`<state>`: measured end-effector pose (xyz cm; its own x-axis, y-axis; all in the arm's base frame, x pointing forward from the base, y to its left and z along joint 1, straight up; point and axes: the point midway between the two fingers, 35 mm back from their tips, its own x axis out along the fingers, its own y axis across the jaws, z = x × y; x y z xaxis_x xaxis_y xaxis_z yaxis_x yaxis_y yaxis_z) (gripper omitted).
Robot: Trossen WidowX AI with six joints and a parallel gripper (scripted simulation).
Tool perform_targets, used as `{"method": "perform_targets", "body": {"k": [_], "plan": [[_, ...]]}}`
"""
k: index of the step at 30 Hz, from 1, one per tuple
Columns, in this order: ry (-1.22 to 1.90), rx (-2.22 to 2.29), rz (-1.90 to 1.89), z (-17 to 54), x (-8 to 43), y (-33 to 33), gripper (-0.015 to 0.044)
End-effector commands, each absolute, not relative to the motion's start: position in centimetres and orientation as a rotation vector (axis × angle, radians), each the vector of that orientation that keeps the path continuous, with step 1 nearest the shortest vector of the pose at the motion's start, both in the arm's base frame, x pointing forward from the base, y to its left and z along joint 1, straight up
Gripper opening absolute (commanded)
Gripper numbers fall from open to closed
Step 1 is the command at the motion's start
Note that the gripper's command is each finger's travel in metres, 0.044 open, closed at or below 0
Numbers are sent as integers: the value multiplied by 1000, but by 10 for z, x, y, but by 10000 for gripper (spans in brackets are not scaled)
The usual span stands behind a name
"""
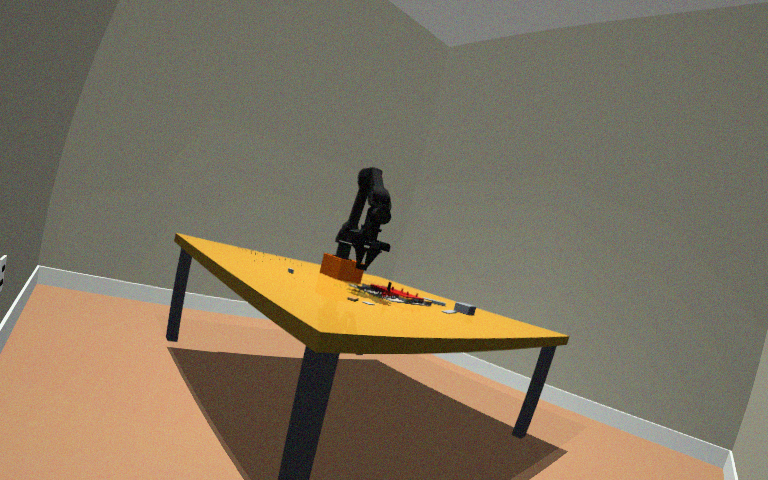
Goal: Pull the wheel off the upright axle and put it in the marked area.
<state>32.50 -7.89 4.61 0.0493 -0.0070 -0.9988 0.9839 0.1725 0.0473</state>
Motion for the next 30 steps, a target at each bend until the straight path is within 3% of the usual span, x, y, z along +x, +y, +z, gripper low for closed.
{"method": "perform_targets", "body": {"k": [1,11,22,30], "plan": [[1257,1088,-1059,23,325,-79,0],[1258,1088,-1059,-38,324,-79,0],[1258,1088,-1059,-39,324,-79,0],[1251,1094,-1057,-35,326,-79,210]]}}
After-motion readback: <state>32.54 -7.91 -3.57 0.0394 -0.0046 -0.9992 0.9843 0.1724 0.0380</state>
